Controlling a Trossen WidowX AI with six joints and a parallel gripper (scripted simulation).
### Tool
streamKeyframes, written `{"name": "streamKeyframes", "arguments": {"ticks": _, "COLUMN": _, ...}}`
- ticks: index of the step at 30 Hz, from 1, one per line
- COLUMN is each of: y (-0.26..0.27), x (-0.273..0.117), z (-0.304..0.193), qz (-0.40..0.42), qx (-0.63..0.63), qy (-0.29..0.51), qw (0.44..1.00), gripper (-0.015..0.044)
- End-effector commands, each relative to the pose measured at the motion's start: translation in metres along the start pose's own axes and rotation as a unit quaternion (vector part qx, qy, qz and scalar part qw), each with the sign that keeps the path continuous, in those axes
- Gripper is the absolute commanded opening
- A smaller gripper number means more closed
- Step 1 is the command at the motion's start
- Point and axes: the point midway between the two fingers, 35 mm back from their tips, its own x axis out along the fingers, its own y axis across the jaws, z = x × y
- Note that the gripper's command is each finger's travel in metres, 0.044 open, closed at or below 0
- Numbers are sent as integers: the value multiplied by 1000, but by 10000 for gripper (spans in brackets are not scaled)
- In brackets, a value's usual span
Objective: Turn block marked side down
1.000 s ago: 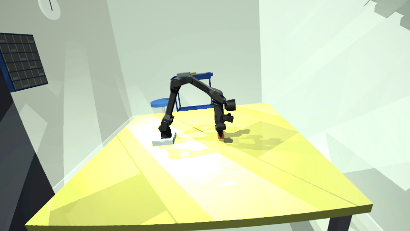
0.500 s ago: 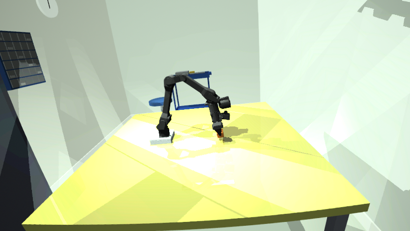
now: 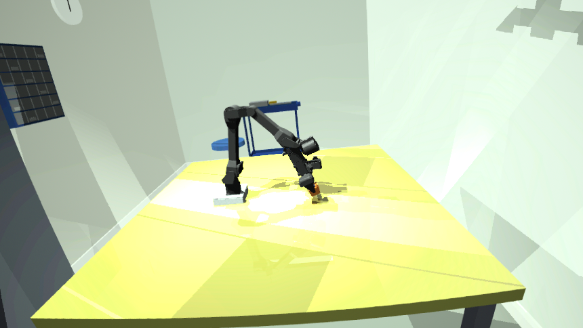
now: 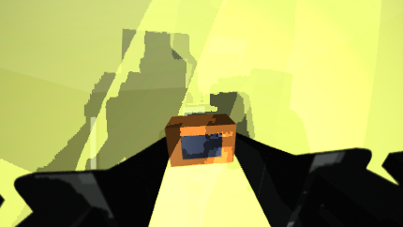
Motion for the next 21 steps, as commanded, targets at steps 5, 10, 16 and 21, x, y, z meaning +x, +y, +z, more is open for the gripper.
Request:
{"name": "streamKeyframes", "arguments": {"ticks": 5, "y": 0, "x": -4, "z": -1, "qz": 1, "qx": -4, "qy": -61, "qw": 998, "gripper": 0}}
{"name": "streamKeyframes", "arguments": {"ticks": 10, "y": 1, "x": -6, "z": -3, "qz": 1, "qx": -5, "qy": -88, "qw": 996, "gripper": 0}}
{"name": "streamKeyframes", "arguments": {"ticks": 16, "y": -1, "x": 1, "z": -2, "qz": 0, "qx": 0, "qy": -106, "qw": 994, "gripper": 0}}
{"name": "streamKeyframes", "arguments": {"ticks": 21, "y": -4, "x": 13, "z": 0, "qz": -1, "qx": 8, "qy": -142, "qw": 990, "gripper": 0}}
